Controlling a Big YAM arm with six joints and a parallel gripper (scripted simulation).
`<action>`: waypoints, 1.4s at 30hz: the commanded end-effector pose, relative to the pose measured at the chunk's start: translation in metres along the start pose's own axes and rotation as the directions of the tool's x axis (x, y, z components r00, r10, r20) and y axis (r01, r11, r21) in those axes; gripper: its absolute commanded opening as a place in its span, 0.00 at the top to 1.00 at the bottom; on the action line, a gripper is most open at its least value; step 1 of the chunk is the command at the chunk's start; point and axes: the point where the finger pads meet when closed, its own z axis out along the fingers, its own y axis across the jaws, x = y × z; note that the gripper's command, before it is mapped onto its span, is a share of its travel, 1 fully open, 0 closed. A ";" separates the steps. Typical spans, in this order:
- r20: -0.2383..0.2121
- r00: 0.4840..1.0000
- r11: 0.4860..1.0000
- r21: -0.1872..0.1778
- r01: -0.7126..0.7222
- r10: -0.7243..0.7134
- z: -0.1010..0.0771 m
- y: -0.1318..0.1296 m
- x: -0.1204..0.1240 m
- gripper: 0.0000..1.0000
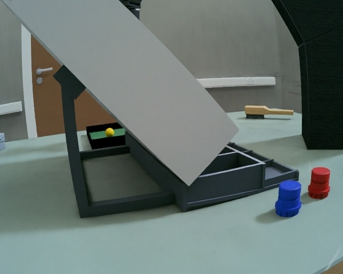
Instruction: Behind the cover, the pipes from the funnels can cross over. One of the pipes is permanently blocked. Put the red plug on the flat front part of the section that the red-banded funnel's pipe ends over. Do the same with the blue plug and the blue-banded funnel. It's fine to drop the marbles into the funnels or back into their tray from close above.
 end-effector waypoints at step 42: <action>-0.009 1.000 1.000 0.006 0.014 -0.013 0.004 -0.019 -0.009 0.20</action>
